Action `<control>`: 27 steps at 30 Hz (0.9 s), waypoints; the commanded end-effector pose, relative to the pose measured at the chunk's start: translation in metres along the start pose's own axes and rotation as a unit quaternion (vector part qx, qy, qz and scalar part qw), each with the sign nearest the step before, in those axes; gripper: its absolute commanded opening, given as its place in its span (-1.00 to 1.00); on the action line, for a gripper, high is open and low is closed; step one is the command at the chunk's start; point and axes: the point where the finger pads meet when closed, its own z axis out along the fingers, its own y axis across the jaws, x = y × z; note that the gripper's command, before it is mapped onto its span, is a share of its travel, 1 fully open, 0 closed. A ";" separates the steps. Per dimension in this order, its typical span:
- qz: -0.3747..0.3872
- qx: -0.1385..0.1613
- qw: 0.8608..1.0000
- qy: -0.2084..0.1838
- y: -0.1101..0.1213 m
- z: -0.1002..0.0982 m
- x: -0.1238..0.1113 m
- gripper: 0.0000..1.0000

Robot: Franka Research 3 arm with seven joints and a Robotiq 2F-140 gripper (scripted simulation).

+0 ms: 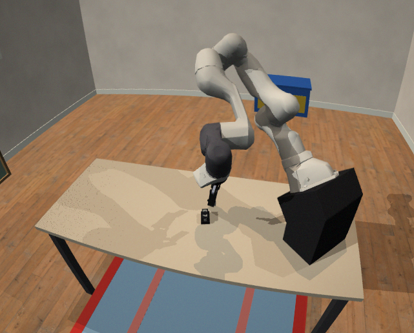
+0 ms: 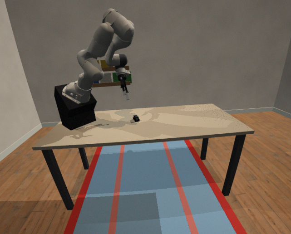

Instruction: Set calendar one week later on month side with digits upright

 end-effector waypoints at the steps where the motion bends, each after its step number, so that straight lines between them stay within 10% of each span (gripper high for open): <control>1: -0.017 0.006 1.000 -0.001 -0.003 0.000 0.000 1.00; 22: -0.043 0.041 0.998 -0.029 -0.009 0.017 0.009 1.00; 24: -0.078 0.098 0.990 -0.058 -0.015 0.038 0.022 1.00; 27: -0.084 0.108 0.989 -0.061 -0.016 0.042 0.025 1.00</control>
